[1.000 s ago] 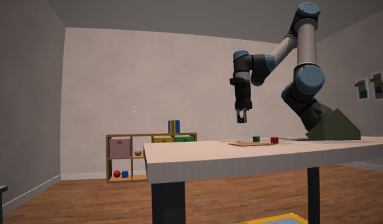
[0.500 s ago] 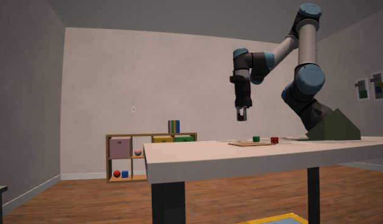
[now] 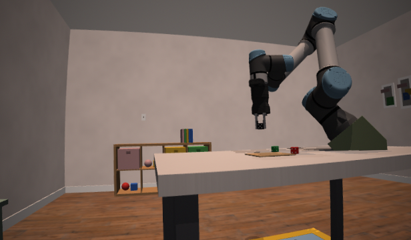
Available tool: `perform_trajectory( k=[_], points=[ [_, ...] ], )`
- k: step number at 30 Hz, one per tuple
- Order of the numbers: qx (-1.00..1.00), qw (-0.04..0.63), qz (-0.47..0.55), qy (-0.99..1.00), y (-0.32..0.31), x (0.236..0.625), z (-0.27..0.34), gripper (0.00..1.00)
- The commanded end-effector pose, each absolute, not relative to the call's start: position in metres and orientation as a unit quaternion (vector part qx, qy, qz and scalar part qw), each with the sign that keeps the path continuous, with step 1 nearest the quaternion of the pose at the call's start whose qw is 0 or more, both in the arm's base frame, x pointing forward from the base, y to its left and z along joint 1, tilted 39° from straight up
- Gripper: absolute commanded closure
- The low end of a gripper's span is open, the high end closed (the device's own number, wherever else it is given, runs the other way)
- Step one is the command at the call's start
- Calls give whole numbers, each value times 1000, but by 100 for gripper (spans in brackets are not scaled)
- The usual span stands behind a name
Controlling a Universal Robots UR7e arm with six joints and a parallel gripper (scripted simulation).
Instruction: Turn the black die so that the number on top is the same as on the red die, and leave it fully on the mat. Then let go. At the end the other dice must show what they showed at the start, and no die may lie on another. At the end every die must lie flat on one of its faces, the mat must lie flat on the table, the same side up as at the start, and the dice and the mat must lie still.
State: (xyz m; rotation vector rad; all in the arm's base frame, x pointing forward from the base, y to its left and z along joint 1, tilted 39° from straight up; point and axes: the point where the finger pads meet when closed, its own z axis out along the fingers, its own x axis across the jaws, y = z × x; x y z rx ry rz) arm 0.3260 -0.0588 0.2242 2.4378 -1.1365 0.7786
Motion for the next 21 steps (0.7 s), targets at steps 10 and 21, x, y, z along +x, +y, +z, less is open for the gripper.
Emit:
perform_trajectory(
  k=[10, 21],
  points=[
    [930, 236, 222, -175, -8, 354, 205, 51],
    [942, 267, 197, -58, 21, 365, 193, 51]
  ],
)
